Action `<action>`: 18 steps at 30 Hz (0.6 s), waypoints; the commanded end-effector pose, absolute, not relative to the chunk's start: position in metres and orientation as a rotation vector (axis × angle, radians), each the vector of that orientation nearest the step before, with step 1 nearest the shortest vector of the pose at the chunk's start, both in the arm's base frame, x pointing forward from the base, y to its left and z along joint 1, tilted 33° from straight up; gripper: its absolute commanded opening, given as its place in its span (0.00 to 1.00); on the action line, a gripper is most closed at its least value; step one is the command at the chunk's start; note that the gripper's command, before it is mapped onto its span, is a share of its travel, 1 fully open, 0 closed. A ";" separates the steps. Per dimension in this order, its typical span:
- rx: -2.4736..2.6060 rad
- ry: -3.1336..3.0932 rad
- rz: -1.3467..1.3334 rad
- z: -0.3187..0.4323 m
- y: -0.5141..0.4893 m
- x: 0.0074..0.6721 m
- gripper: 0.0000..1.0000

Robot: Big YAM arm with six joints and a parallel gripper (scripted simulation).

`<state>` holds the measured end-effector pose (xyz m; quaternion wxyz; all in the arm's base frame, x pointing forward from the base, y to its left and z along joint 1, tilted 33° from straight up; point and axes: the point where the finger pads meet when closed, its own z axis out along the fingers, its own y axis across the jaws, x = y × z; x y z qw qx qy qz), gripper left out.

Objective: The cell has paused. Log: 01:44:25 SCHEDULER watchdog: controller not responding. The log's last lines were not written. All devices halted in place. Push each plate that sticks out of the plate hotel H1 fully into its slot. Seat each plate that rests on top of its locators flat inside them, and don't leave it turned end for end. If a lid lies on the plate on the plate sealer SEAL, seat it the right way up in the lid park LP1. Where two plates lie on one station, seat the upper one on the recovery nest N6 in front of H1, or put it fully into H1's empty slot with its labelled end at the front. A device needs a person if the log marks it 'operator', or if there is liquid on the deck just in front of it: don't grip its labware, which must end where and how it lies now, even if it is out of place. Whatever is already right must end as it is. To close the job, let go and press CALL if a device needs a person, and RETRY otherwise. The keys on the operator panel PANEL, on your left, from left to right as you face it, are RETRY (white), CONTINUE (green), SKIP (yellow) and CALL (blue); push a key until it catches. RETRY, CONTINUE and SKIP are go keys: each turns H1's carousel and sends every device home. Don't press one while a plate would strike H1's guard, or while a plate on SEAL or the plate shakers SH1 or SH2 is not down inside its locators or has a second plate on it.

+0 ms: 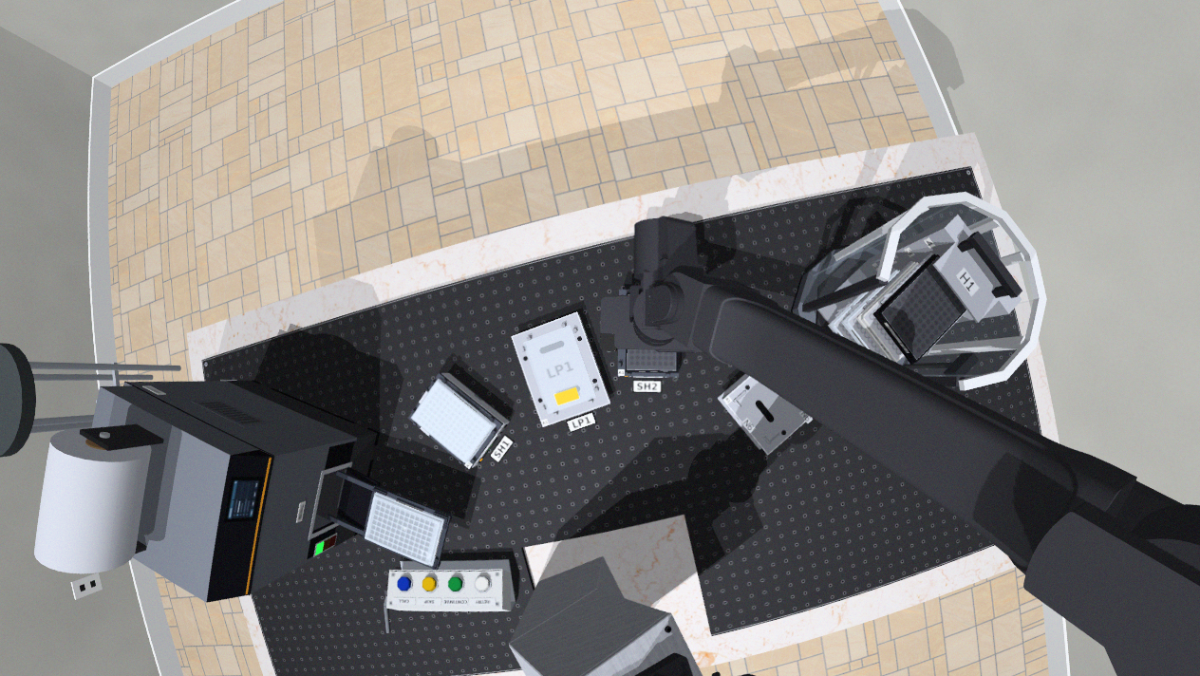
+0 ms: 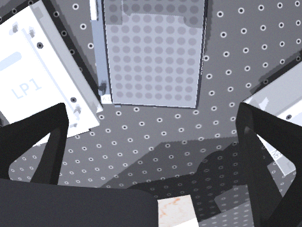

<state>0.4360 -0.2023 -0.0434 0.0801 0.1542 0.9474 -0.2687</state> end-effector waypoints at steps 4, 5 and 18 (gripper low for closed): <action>0.457 2.809 -0.804 -0.062 -0.230 0.451 1.00; 0.457 2.810 -0.804 -0.066 -0.232 0.451 1.00; 0.416 2.793 -0.801 -0.065 -0.230 0.463 1.00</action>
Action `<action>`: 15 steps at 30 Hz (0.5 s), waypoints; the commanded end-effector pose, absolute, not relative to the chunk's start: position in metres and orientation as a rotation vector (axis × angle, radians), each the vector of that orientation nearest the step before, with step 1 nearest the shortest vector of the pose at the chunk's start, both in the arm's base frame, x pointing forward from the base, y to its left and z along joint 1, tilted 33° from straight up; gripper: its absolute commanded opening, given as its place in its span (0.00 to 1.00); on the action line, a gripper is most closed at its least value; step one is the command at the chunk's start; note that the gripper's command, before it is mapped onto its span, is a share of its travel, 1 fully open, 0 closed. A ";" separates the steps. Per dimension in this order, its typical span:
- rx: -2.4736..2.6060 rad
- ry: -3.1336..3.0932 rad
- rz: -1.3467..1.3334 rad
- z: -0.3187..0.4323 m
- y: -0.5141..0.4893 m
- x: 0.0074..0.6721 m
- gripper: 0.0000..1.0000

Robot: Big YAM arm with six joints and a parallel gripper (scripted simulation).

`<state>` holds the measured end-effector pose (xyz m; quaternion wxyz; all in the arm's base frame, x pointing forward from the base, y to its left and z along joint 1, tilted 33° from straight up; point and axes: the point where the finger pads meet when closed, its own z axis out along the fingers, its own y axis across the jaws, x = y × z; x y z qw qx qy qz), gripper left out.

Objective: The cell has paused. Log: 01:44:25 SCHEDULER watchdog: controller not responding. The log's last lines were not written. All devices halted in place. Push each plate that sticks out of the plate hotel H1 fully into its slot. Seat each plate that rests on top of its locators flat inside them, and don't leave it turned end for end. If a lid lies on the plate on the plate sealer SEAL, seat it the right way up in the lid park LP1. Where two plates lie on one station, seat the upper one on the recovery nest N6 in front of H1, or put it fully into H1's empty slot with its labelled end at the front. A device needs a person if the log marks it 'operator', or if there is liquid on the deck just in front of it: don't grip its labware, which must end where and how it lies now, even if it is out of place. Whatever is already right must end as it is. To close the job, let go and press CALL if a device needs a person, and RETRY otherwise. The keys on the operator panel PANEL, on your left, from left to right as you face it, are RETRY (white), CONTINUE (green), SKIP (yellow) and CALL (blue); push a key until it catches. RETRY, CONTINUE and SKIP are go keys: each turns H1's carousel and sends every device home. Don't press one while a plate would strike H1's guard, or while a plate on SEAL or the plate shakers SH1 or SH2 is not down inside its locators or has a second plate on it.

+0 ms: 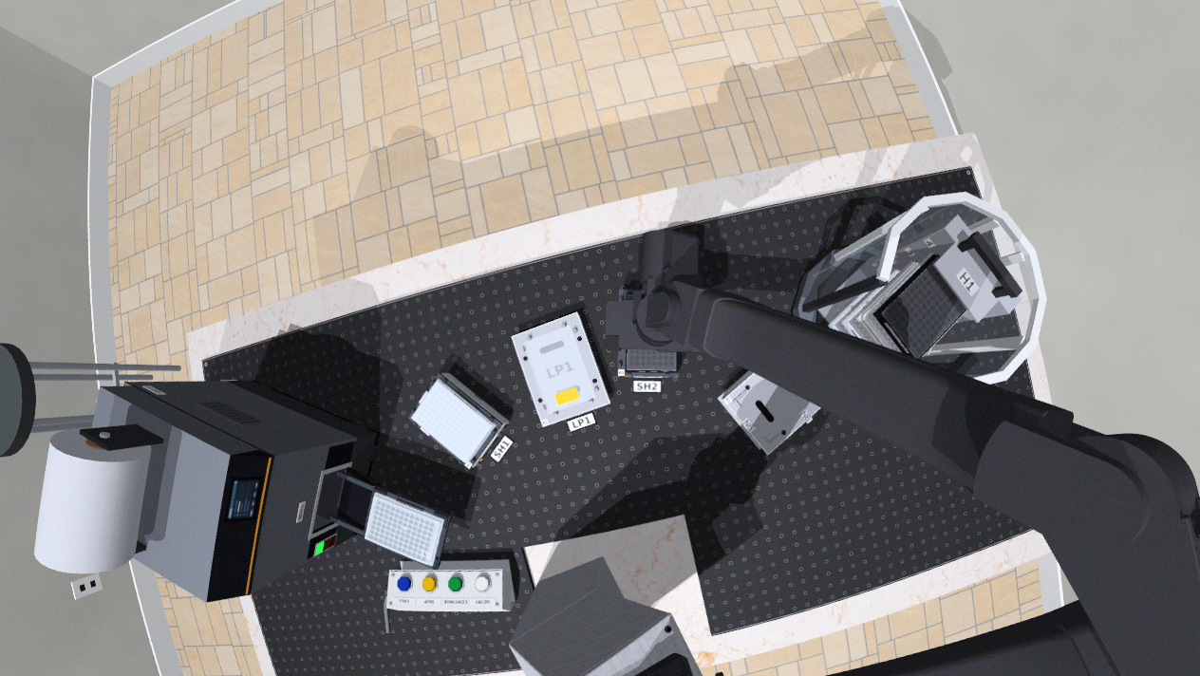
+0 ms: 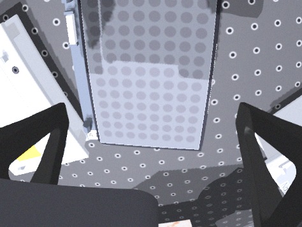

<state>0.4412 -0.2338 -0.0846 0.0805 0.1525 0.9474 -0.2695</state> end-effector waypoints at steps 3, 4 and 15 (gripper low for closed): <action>0.407 2.830 -0.800 -0.084 -0.226 0.456 1.00; 0.406 2.846 -0.800 -0.089 -0.223 0.447 1.00; 0.427 2.813 -0.799 -0.081 -0.224 0.454 1.00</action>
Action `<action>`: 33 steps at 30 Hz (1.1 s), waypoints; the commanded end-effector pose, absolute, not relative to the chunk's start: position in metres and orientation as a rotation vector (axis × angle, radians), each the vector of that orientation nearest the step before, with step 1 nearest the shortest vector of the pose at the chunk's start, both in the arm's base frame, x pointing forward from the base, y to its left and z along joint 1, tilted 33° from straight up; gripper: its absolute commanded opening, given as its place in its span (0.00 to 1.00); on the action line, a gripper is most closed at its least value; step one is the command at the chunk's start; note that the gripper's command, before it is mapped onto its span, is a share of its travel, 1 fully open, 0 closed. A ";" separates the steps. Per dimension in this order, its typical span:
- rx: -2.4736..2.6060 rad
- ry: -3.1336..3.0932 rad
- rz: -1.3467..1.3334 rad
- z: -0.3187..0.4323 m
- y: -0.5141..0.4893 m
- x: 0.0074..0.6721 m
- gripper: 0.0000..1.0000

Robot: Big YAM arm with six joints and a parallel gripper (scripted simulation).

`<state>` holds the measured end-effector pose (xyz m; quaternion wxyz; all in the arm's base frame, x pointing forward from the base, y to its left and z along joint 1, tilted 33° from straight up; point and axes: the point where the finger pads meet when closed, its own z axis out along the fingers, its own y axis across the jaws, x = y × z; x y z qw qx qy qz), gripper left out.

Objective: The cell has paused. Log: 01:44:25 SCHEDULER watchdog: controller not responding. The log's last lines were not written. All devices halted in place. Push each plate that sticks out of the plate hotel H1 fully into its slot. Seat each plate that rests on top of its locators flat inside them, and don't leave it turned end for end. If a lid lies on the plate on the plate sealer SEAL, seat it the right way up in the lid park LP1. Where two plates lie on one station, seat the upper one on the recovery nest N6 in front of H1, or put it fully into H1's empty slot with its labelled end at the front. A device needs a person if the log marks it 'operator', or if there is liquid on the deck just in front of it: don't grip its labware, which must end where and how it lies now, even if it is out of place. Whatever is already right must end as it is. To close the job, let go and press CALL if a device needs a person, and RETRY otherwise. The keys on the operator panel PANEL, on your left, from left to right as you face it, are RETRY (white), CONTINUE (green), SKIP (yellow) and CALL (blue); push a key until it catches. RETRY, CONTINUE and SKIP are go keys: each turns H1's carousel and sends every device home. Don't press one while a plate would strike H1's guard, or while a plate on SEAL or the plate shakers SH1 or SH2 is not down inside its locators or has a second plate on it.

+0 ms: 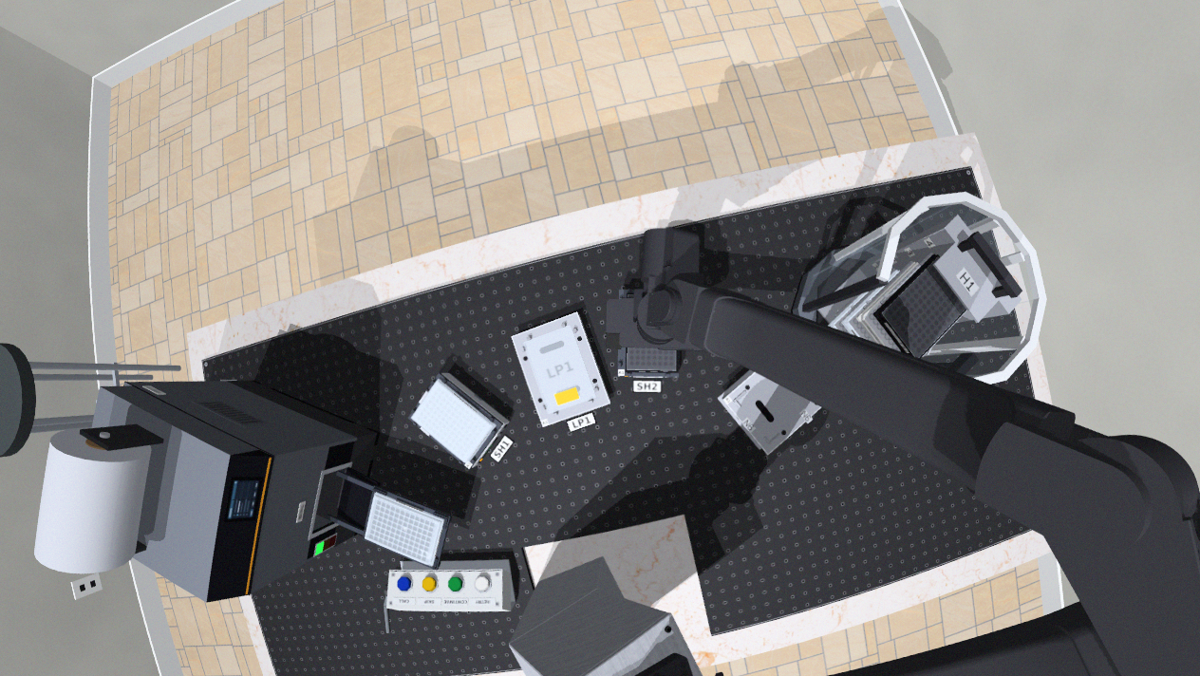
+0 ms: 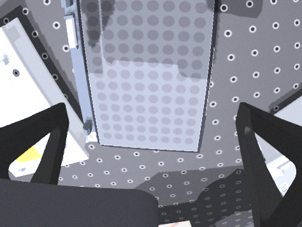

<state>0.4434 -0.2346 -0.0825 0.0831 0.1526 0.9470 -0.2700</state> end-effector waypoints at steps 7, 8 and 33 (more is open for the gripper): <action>0.435 2.815 -0.798 -0.084 -0.223 0.452 1.00; 0.435 2.815 -0.798 -0.085 -0.222 0.452 1.00; 0.463 2.777 -0.806 -0.079 -0.249 0.459 1.00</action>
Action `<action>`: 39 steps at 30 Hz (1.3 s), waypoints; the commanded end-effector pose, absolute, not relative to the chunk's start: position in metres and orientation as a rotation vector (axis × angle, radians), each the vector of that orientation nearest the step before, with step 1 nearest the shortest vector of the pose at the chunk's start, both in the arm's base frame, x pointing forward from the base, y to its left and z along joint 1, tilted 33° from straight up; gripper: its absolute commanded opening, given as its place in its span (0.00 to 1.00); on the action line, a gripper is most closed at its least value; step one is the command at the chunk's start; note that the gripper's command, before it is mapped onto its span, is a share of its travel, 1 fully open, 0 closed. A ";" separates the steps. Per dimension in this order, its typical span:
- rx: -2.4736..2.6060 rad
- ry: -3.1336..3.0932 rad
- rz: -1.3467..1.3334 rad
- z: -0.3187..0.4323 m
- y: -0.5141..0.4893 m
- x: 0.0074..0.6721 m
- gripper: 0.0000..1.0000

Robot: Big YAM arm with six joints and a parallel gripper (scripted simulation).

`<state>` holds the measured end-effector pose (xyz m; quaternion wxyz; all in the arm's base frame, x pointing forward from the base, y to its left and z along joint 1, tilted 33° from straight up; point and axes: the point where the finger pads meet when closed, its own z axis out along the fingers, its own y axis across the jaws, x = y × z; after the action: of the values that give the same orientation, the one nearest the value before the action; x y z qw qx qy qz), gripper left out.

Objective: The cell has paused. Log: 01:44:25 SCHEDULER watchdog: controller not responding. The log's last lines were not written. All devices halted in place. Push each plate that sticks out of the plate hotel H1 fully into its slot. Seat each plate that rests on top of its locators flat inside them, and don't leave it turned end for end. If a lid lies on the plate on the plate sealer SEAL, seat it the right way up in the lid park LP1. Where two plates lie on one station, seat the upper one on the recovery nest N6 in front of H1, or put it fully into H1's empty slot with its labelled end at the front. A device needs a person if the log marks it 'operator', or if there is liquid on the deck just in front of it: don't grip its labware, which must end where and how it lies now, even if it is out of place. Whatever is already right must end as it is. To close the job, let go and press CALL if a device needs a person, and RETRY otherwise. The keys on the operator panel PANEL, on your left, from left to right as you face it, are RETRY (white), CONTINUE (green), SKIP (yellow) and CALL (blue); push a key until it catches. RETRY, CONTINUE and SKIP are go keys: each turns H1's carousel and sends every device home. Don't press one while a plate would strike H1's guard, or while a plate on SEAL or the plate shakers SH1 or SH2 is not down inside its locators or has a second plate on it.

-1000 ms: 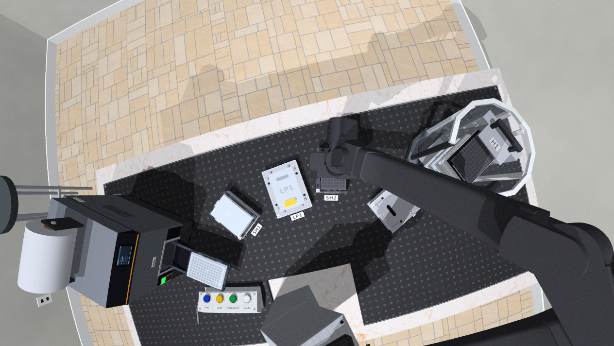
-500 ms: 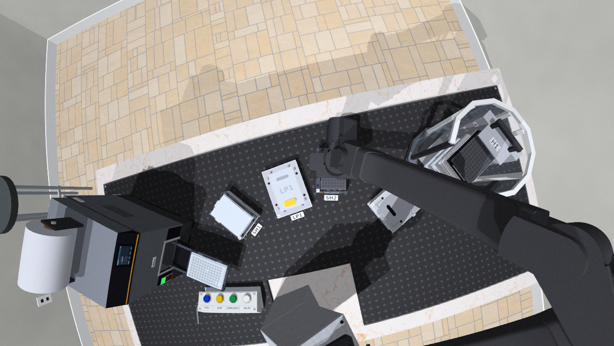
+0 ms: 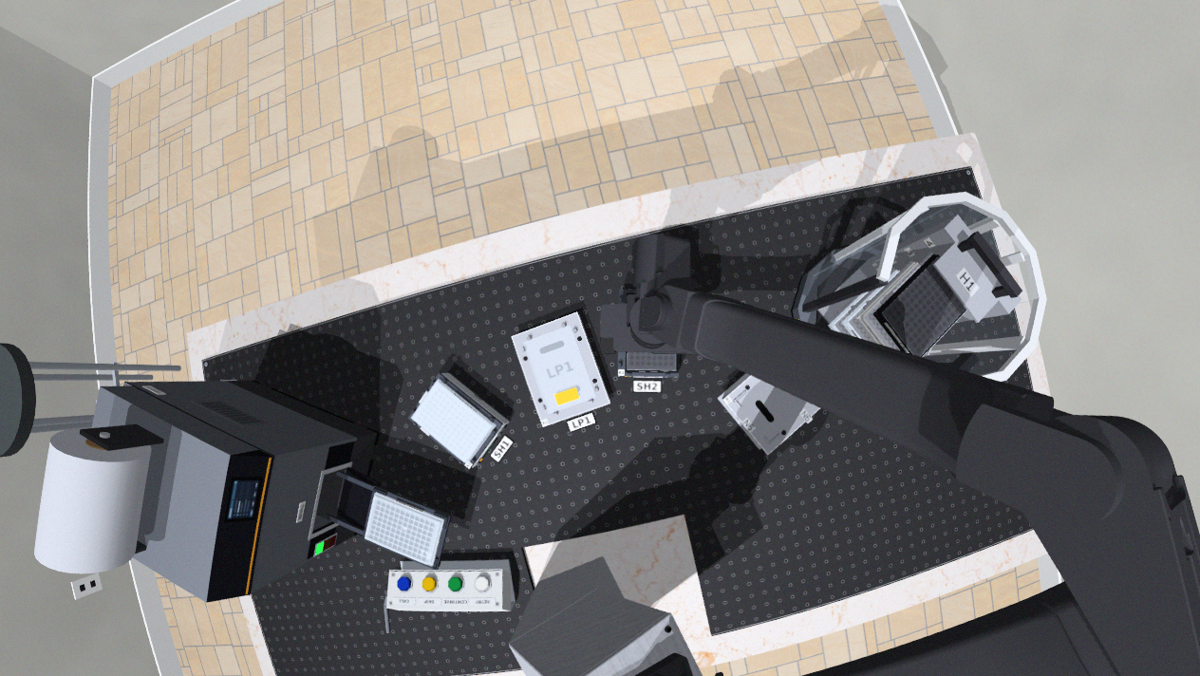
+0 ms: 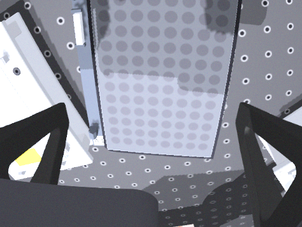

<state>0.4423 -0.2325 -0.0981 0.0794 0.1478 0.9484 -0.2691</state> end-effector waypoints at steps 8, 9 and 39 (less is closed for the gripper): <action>0.454 2.821 -0.805 -0.107 -0.252 0.448 1.00; 0.455 2.818 -0.805 -0.107 -0.253 0.449 1.00; 0.446 2.815 -0.804 -0.120 -0.260 0.454 1.00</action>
<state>0.4480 -0.2590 -0.1243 0.0843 0.1502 0.9473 -0.2702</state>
